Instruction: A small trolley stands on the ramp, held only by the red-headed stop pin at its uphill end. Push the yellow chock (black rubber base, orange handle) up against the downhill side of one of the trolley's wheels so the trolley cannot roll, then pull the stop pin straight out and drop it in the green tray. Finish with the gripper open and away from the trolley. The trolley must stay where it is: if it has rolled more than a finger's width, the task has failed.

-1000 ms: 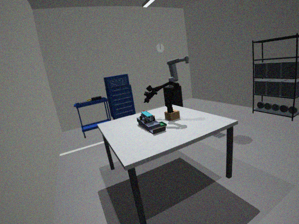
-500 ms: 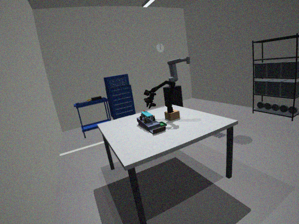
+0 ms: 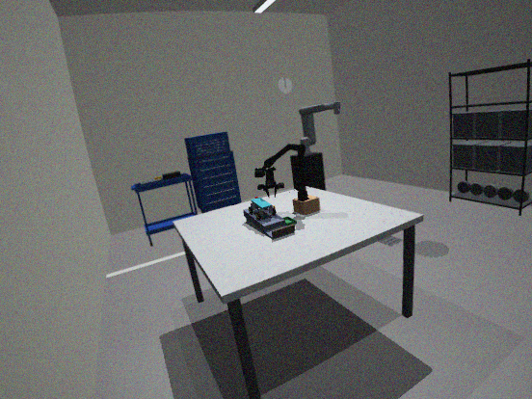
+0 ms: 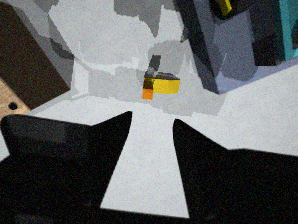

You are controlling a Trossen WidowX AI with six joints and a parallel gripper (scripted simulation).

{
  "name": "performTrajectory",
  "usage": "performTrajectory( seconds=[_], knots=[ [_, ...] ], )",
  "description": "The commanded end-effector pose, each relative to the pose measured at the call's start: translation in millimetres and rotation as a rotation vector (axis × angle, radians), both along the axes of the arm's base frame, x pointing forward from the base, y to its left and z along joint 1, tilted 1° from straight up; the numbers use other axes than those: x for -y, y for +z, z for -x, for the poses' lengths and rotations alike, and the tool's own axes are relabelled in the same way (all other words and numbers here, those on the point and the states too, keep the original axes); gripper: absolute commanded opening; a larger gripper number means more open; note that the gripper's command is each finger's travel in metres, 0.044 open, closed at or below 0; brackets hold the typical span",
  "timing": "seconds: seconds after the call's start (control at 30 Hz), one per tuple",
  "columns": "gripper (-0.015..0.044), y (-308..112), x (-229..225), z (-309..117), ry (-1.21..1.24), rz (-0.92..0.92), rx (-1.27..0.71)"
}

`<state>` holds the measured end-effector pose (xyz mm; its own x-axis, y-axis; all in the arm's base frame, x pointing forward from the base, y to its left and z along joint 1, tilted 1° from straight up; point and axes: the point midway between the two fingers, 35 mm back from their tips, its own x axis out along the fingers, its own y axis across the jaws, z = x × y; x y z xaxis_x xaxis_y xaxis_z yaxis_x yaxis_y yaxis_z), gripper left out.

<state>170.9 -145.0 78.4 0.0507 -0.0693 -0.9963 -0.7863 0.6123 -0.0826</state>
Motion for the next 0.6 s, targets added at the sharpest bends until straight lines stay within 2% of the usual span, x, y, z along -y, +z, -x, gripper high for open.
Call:
performTrajectory(
  seconds=[0.0, 0.17, 0.57],
  knots=[
    [0.019, -2.5, -4.7, 1.1, 0.068, -0.032, -0.028],
    [0.019, -3.2, -4.6, 1.0, 0.068, -0.032, -0.028],
    [0.019, -39.7, -2.6, -0.4, 0.068, -0.032, -0.028]
  ],
)
